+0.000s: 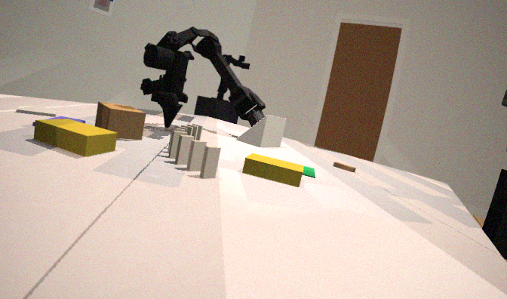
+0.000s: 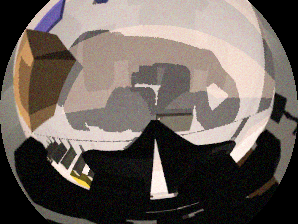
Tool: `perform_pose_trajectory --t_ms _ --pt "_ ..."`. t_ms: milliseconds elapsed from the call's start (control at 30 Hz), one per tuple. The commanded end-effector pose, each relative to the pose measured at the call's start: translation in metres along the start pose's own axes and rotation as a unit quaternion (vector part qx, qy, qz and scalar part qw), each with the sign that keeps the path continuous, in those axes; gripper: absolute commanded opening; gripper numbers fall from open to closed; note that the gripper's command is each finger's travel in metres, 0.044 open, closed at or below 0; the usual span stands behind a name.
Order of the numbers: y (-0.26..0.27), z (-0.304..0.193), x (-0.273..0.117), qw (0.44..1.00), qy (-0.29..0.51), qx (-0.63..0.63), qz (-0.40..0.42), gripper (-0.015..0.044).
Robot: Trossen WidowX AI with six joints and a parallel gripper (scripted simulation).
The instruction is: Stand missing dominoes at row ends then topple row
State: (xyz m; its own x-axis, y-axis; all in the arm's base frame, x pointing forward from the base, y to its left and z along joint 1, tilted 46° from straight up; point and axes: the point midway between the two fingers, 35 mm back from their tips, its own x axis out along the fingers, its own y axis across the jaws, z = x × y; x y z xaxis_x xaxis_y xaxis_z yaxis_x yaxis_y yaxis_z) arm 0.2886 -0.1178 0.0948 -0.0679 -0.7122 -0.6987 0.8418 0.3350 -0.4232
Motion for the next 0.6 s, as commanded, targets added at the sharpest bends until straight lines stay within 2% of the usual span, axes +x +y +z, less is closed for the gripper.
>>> perform_pose_trajectory --t_ms 0,300,367,567 --pt "-0.016 0.000 -0.057 1.000 -0.007 0.012 0.012 0.0000" --pt "-0.021 -0.001 -0.067 1.000 -0.008 0.013 0.012 0.0000" --pt "-0.022 -0.001 -0.067 0.999 -0.008 0.044 0.012 0.0053" --pt "-0.032 -0.004 -0.066 0.948 -0.004 0.317 0.013 0.0210"
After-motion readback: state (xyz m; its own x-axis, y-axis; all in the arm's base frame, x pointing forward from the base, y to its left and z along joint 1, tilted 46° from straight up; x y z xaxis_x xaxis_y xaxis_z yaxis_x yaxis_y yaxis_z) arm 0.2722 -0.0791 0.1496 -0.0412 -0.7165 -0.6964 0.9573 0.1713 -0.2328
